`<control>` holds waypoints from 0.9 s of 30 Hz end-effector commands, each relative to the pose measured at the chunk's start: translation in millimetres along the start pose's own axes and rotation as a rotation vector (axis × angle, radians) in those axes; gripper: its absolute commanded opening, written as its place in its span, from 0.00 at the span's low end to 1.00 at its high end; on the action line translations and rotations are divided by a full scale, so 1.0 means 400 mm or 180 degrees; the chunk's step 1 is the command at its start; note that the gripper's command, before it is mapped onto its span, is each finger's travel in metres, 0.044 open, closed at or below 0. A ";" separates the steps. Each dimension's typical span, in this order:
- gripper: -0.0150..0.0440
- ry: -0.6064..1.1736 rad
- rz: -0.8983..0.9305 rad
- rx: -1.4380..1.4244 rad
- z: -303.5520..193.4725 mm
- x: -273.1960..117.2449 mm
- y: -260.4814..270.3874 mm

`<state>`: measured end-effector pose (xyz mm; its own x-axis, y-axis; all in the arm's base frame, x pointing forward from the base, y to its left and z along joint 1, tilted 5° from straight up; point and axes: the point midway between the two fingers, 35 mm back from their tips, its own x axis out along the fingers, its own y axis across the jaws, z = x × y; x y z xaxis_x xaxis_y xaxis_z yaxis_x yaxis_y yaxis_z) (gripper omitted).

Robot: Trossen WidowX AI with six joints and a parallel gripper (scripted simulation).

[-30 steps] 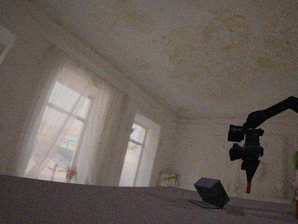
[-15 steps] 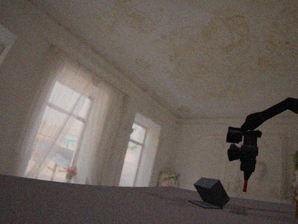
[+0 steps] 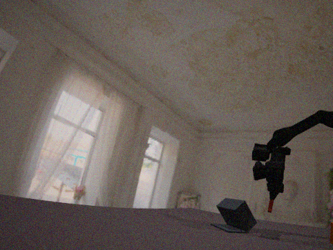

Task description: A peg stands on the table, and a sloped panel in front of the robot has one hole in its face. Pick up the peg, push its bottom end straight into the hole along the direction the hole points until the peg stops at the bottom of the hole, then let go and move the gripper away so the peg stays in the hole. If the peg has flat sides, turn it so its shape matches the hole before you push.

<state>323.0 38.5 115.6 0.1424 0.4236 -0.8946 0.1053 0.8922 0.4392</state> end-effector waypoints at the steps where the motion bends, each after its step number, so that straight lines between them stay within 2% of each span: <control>1: 0.25 -0.0030 0.0055 0.0094 0.010 -0.004 -0.010; 27: 0.25 -0.0220 0.0314 0.0508 0.056 -0.042 -0.077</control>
<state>337.0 5.0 118.8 0.2154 0.4817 -0.8494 0.2221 0.8229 0.5230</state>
